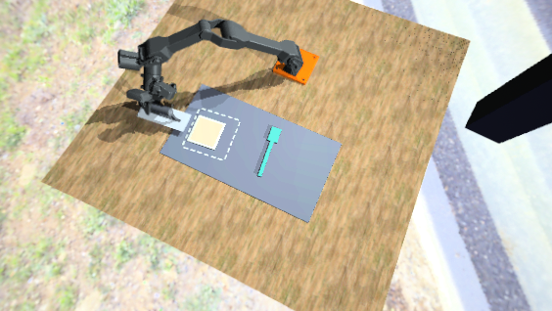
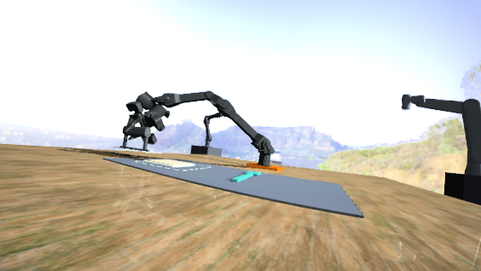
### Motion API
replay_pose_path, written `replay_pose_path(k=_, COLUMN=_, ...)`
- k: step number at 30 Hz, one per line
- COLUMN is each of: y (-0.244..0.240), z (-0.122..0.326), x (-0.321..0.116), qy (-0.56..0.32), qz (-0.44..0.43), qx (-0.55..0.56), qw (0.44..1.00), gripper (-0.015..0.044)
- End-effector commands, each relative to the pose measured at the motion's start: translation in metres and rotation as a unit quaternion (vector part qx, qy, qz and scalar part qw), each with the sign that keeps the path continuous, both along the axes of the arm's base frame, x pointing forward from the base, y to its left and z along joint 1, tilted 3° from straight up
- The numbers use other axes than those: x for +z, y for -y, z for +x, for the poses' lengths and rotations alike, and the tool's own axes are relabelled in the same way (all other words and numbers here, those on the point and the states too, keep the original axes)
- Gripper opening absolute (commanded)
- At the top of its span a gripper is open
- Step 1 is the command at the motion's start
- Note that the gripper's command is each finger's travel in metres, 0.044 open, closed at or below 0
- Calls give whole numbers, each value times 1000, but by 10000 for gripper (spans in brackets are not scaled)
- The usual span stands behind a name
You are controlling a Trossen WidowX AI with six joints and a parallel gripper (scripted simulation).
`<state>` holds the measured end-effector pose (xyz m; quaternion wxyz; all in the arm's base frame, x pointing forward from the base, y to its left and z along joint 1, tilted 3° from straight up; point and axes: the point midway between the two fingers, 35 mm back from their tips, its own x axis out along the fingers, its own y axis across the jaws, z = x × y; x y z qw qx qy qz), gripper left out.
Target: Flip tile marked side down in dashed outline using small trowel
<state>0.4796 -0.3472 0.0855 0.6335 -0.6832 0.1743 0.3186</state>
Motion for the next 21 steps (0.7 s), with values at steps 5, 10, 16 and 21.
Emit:
replay_pose_path(k=5, y=6, z=1, x=12, qy=7, qz=-2, qx=4, qw=1000, gripper=0)
replay_pose_path(k=10, y=-8, z=9, x=14, qy=7, qz=1, qx=13, qw=1000, gripper=0)
replay_pose_path(k=16, y=-49, z=29, x=18, qy=8, qz=9, qx=40, qw=999, gripper=0)
replay_pose_path(k=21, y=-88, z=43, x=21, qy=8, qz=9, qx=68, qw=998, gripper=0)
